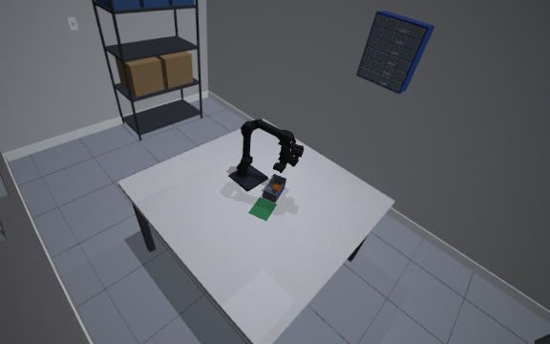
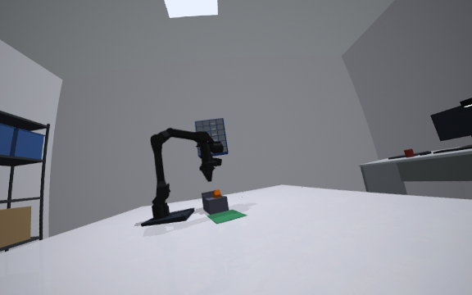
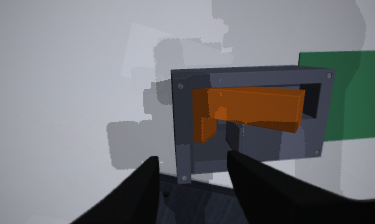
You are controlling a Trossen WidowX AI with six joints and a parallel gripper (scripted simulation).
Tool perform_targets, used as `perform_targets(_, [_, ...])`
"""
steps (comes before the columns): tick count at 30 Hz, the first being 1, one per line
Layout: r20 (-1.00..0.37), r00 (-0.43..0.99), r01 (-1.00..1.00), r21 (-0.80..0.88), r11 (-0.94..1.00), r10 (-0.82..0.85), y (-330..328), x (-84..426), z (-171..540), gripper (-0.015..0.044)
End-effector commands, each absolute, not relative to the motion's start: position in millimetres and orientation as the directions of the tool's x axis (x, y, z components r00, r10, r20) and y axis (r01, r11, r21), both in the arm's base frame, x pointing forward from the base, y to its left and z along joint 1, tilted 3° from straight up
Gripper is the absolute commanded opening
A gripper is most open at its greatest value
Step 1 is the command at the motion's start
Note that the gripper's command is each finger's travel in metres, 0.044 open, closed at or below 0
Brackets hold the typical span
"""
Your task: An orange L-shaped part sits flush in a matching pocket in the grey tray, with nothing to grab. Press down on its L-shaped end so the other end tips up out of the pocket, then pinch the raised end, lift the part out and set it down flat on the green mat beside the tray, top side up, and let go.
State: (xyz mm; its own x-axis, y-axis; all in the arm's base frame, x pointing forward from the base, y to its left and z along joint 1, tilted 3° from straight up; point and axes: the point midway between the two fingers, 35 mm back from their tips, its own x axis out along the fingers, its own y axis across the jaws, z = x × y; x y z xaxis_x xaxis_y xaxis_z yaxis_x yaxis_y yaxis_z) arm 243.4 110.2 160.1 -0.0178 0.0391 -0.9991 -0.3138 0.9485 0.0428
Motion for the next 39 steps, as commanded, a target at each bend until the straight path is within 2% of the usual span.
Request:
perform_targets(1, [-0.999, -0.015, -0.313, 0.043, 0.949, 0.040, 110.3, 243.8, 160.3, 0.0180])
perform_targets(13, [-0.999, -0.015, -0.313, 0.043, 0.949, 0.040, 110.3, 243.8, 160.3, 0.0180])
perform_targets(14, [-0.999, -0.015, -0.294, 0.043, 0.955, 0.040, 109.5, 244.4, 160.3, 0.0206])
perform_targets(17, [-0.999, -0.016, -0.127, 0.039, 0.991, 0.038, 102.5, 248.6, 160.2, 0.0280])
perform_targets(21, [-0.999, -0.020, 0.282, 0.026, 0.959, 0.033, 84.9, 258.1, 160.0, 0.0280])
perform_targets(24, [-0.999, -0.023, 0.587, 0.010, 0.809, 0.029, 69.7, 265.0, 159.8, 0.0280])
perform_targets(28, [-0.999, -0.029, 0.884, -0.014, 0.468, 0.025, 48.6, 272.7, 159.4, 0.0280])
perform_targets(31, [-0.999, -0.031, 0.948, -0.022, 0.317, 0.024, 40.8, 275.1, 159.3, 0.0280])
perform_targets(39, [-0.999, -0.031, 0.948, -0.022, 0.317, 0.024, 41.0, 275.2, 153.7, 0.0280])
